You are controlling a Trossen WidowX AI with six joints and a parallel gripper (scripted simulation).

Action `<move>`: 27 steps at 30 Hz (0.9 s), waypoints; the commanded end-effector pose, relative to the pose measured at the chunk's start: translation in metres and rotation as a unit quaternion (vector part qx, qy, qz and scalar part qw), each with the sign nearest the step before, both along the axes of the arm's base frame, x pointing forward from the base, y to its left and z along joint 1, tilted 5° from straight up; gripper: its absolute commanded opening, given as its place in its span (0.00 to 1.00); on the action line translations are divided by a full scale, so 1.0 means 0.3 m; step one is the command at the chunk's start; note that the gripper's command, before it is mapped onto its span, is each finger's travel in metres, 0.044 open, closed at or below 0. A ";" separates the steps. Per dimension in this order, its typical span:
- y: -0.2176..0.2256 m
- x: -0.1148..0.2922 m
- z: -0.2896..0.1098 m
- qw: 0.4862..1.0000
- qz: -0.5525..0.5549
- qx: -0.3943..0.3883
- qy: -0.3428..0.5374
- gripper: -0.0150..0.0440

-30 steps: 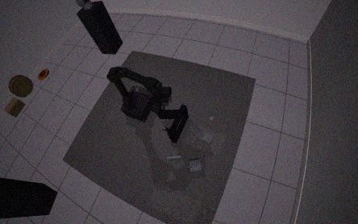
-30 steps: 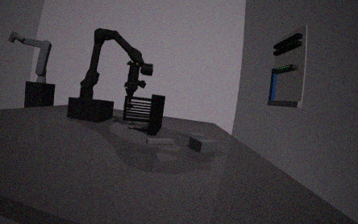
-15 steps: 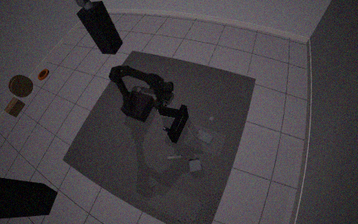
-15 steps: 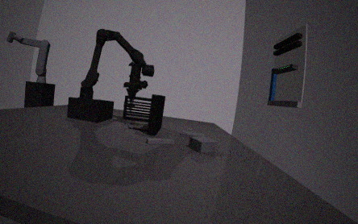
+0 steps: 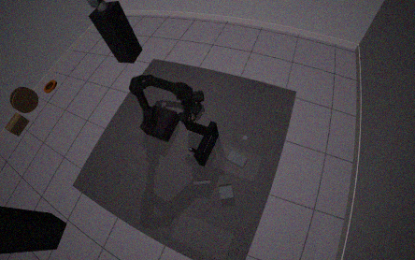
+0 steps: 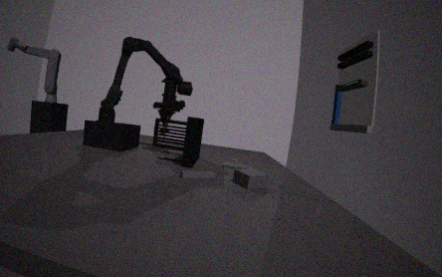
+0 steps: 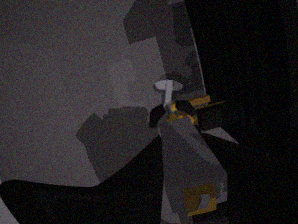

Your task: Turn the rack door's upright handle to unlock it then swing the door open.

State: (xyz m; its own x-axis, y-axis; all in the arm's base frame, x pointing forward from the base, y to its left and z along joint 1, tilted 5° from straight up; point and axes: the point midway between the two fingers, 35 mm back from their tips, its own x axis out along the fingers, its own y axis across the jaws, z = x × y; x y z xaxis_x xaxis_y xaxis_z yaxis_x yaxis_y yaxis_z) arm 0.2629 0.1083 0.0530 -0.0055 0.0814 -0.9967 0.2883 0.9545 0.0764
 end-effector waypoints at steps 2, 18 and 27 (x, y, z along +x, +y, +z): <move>0.000 0.000 0.000 1.000 -0.010 0.000 0.002 0.28; 0.000 0.000 0.000 1.000 -0.010 0.000 0.002 0.72; -0.001 0.005 0.035 1.000 -0.010 0.000 0.002 0.74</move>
State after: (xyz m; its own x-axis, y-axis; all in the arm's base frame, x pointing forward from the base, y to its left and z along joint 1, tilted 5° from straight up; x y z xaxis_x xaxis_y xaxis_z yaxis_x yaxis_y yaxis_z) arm 0.2625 0.1079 0.0581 -0.0132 0.0807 -0.9966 0.3050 0.9496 0.0729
